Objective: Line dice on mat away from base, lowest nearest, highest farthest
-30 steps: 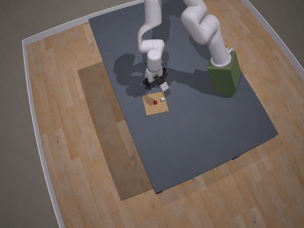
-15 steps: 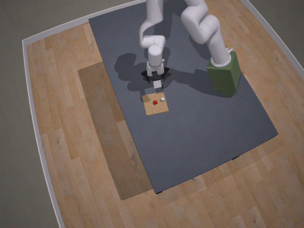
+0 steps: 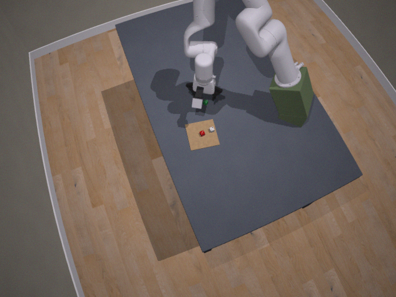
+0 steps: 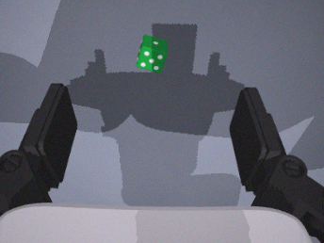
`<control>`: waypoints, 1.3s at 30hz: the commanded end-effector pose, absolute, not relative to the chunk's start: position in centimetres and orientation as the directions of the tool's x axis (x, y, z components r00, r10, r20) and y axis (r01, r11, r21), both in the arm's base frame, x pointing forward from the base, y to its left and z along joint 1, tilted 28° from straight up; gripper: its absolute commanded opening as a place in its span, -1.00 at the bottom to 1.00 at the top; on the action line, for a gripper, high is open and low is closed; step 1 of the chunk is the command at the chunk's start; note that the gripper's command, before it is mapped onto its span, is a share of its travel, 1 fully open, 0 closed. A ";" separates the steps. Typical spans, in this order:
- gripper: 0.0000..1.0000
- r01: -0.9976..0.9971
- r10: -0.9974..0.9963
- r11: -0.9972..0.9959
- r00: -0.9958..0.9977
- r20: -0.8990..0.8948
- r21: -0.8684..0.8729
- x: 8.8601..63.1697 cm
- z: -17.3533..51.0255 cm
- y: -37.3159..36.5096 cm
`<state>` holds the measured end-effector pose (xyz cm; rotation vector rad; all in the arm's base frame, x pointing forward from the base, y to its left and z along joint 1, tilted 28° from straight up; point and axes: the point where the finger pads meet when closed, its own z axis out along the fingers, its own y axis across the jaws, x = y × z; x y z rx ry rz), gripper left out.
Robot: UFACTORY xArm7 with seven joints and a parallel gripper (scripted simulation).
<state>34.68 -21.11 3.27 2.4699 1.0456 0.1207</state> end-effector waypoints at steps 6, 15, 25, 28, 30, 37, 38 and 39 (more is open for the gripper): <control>1.00 0.458 0.529 -0.758 0.848 0.028 0.465 33.2 3.4 -22.1; -0.28 0.443 0.516 -0.767 0.856 0.036 0.464 33.1 3.4 -22.2; -0.28 0.443 0.516 -0.767 0.856 0.036 0.464 33.1 3.4 -22.2; -0.28 0.443 0.516 -0.767 0.856 0.036 0.464 33.1 3.4 -22.2; -0.28 0.443 0.516 -0.767 0.856 0.036 0.464 33.1 3.4 -22.2; -0.28 0.443 0.516 -0.767 0.856 0.036 0.464 33.1 3.4 -22.2; -0.28 0.443 0.516 -0.767 0.856 0.036 0.464 33.1 3.4 -22.2; -0.28 0.443 0.516 -0.767 0.856 0.036 0.464 33.1 3.4 -22.2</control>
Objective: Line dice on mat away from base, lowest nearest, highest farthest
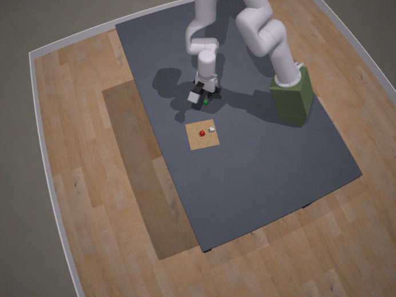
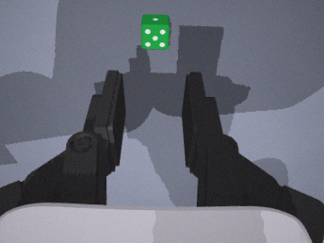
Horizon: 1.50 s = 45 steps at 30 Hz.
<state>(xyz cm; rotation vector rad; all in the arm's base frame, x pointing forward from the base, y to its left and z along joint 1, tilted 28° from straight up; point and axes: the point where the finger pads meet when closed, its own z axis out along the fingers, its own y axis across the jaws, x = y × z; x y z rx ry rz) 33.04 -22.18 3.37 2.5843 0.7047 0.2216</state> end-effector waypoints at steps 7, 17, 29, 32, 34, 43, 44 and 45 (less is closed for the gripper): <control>-0.28 0.443 0.516 -0.767 0.856 0.036 0.464 33.1 3.4 -22.2; -0.28 0.443 0.516 -0.767 0.856 0.036 0.464 33.1 3.3 -22.2; -0.28 0.443 0.516 -0.767 0.856 0.036 0.464 33.3 2.6 -22.5; -0.28 0.443 0.516 -0.767 0.856 0.036 0.464 33.4 2.3 -22.7; -0.28 0.443 0.516 -0.767 0.856 0.036 0.464 33.5 2.0 -22.8; -0.28 0.443 0.516 -0.767 0.856 0.036 0.464 33.8 1.0 -23.2; -0.28 0.443 0.516 -0.767 0.856 0.036 0.464 33.8 0.9 -23.2; -0.28 0.443 0.516 -0.767 0.856 0.036 0.464 33.8 0.7 -23.3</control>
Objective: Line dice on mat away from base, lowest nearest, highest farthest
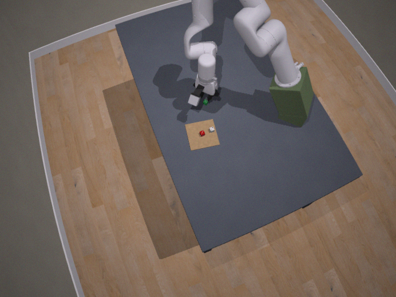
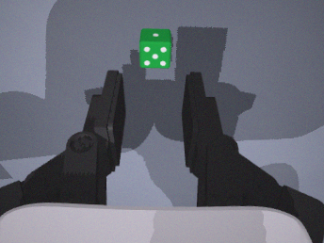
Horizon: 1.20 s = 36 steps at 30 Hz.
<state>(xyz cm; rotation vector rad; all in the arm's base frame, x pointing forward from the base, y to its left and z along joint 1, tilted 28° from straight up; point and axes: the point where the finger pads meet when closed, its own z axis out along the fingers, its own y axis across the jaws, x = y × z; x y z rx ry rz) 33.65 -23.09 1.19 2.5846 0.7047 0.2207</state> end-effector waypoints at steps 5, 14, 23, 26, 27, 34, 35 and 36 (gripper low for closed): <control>-0.28 0.443 0.516 -0.767 0.856 0.036 0.464 34.0 0.0 -23.6; -0.28 0.443 0.516 -0.767 0.856 0.036 0.464 34.3 -0.8 -23.9; -0.28 0.443 0.516 -0.767 0.856 0.036 0.464 34.4 -1.3 -24.1; -0.28 0.443 0.516 -0.767 0.856 0.036 0.464 34.4 -1.3 -24.2; -0.28 0.443 0.516 -0.767 0.856 0.036 0.464 34.4 -1.3 -24.2; -0.28 0.443 0.516 -0.767 0.856 0.036 0.464 34.4 -1.3 -24.2; -0.28 0.443 0.516 -0.767 0.856 0.036 0.464 34.4 -1.3 -24.2; -0.28 0.443 0.516 -0.767 0.856 0.036 0.464 34.4 -1.3 -24.2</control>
